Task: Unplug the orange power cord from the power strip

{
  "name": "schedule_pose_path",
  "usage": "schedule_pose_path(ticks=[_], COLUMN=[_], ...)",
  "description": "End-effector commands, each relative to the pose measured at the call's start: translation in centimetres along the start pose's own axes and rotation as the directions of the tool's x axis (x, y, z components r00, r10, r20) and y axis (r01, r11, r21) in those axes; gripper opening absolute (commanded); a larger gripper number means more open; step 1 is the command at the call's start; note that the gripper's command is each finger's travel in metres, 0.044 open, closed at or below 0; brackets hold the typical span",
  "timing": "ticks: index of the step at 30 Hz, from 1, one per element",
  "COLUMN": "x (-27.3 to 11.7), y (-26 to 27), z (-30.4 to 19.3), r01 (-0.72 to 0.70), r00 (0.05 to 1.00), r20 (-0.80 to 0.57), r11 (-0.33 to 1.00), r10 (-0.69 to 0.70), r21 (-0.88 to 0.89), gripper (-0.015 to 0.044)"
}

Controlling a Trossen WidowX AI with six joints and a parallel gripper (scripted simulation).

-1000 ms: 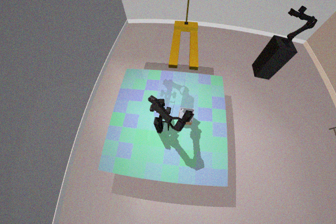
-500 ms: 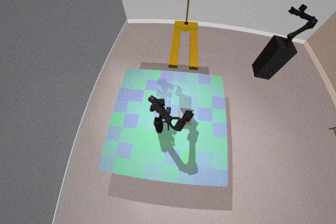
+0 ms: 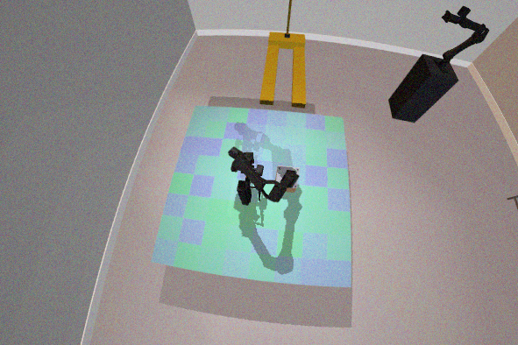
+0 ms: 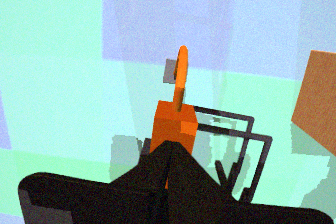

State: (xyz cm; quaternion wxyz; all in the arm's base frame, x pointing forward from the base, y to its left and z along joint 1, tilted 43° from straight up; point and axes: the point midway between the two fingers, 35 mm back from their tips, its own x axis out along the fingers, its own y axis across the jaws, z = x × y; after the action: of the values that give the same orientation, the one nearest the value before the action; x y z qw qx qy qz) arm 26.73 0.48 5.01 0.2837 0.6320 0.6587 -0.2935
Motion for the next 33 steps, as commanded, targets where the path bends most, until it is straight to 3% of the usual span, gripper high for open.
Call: schedule_pose_path(ticks=[1, 33], x=[0.0, 0.2], y=[0.0, -0.1], z=[0.0, 5.0], r01=[0.0, 0.0], r00=[1.0, 1.0], r20=[0.0, 0.003], r11=[1.0, 1.0], r10=[0.0, 0.0], r21=[0.0, 0.002], gripper=[0.0, 0.0])
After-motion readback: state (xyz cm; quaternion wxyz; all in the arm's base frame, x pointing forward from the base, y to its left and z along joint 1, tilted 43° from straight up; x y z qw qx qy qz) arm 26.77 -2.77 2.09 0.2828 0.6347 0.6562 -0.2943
